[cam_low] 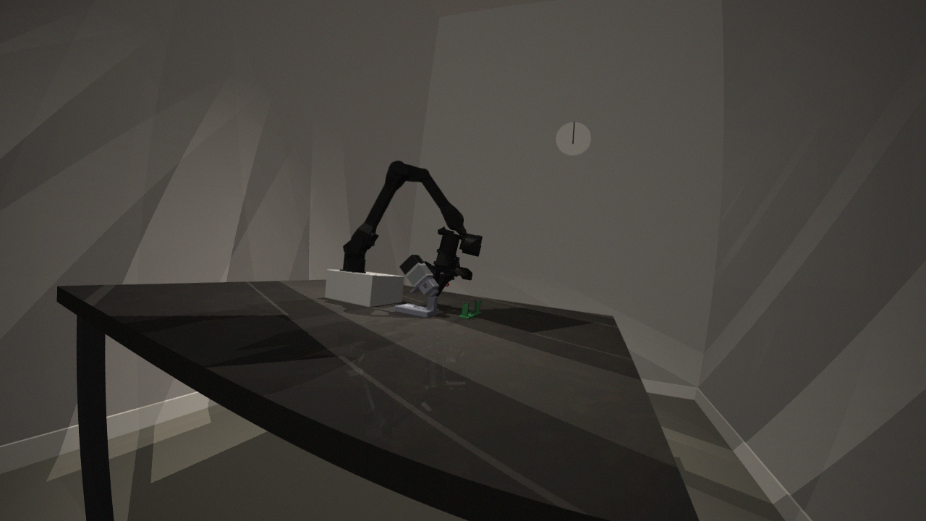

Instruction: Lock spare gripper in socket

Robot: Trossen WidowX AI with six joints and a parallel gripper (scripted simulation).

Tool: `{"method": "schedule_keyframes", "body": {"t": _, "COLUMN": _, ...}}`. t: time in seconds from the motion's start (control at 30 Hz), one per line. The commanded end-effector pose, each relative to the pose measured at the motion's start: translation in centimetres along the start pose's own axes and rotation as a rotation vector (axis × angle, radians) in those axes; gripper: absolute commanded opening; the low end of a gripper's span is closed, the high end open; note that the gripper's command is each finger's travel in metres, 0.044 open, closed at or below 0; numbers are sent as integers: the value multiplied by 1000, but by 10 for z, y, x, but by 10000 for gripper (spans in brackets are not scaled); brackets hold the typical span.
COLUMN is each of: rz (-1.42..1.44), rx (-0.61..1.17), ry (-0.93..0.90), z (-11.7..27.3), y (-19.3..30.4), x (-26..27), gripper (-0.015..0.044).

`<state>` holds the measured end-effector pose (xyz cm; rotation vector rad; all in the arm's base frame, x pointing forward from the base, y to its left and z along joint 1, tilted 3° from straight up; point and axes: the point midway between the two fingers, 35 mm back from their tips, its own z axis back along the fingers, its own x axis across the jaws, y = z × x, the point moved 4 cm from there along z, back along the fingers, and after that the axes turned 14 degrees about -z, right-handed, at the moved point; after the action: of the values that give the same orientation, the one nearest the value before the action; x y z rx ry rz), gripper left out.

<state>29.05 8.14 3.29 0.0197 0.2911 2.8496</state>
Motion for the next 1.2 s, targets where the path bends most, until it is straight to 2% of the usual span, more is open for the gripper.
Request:
{"method": "schedule_keyframes", "body": {"t": 0.0, "rz": 1, "rx": 1, "ry": 2, "z": 0, "y": 3, "x": -1, "gripper": 0}}
{"method": "schedule_keyframes", "body": {"t": 1.17, "rz": 4, "rx": 3, "ry": -11, "z": -5, "y": 22, "x": -7, "gripper": 0}}
